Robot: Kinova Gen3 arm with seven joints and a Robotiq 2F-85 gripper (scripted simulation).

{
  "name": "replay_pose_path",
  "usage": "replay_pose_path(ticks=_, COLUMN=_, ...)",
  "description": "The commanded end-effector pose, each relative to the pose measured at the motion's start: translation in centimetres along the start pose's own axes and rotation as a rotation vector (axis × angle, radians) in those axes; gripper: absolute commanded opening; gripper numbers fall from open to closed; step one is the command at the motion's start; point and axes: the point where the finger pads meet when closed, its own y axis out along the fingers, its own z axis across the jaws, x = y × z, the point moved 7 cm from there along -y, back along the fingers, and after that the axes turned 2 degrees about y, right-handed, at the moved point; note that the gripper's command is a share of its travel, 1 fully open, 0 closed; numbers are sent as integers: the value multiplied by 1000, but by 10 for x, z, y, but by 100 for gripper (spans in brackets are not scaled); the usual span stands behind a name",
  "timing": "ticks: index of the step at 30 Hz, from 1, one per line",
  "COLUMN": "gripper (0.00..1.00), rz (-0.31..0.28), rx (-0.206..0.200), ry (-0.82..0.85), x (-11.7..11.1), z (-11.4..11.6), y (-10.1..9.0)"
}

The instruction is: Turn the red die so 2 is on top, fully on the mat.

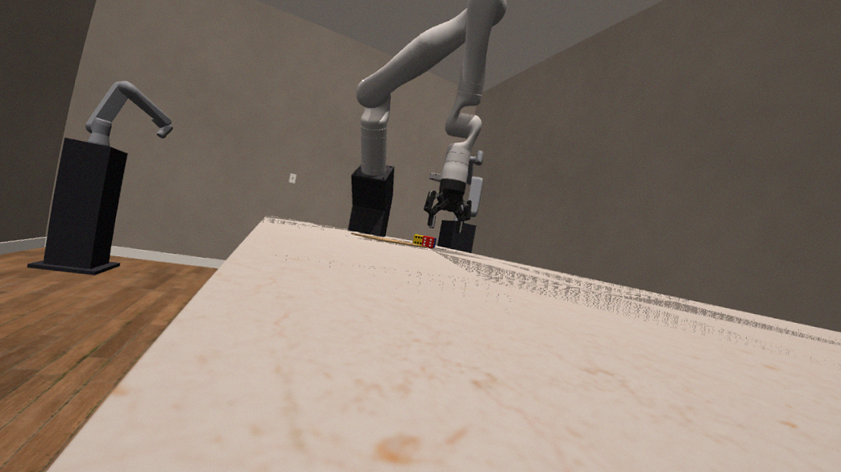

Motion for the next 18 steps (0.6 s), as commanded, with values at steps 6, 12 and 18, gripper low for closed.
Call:
replay_pose_path(ticks=6, gripper=100, rz=-2, rx=-1, ry=8, x=0, z=1, y=-4)
replay_pose_path(ticks=12, gripper=100, rz=-2, rx=-1, ry=8, x=0, z=1, y=-10)
replay_pose_path(ticks=18, gripper=100, rz=-2, rx=-1, ry=8, x=0, z=1, y=-23)
